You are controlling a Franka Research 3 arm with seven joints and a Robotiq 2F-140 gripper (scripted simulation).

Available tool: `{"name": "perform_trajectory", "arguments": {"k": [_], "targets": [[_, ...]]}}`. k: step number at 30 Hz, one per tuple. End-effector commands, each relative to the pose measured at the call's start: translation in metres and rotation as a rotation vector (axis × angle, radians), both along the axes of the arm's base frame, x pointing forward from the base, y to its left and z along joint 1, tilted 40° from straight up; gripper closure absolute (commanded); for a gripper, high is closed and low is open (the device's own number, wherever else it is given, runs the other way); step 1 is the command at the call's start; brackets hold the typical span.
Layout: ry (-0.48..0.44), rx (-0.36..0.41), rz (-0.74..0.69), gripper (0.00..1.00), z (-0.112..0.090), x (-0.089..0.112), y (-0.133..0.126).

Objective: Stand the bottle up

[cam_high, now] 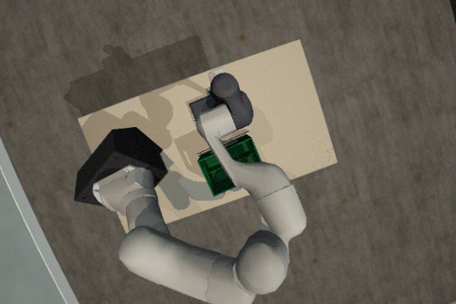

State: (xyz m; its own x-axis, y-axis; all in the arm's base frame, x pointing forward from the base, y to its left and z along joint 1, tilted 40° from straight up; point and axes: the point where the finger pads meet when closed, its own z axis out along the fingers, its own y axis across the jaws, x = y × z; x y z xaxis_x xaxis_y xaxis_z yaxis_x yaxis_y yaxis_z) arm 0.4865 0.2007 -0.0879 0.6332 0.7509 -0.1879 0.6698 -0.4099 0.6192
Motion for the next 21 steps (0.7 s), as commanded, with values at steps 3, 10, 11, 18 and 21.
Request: {"name": "perform_trajectory", "arguments": {"k": [3, 10, 11, 18, 21], "targets": [[0.002, 0.000, 0.006, 0.62, -0.002, 0.002, 0.000], [0.002, 0.000, 0.006, 0.62, -0.005, 0.004, -0.003], [0.002, 0.000, 0.006, 0.62, -0.006, 0.004, -0.003], [0.002, 0.000, 0.006, 0.62, -0.011, 0.007, -0.006], [0.002, 0.000, 0.006, 0.62, -0.013, 0.008, -0.008]]}}
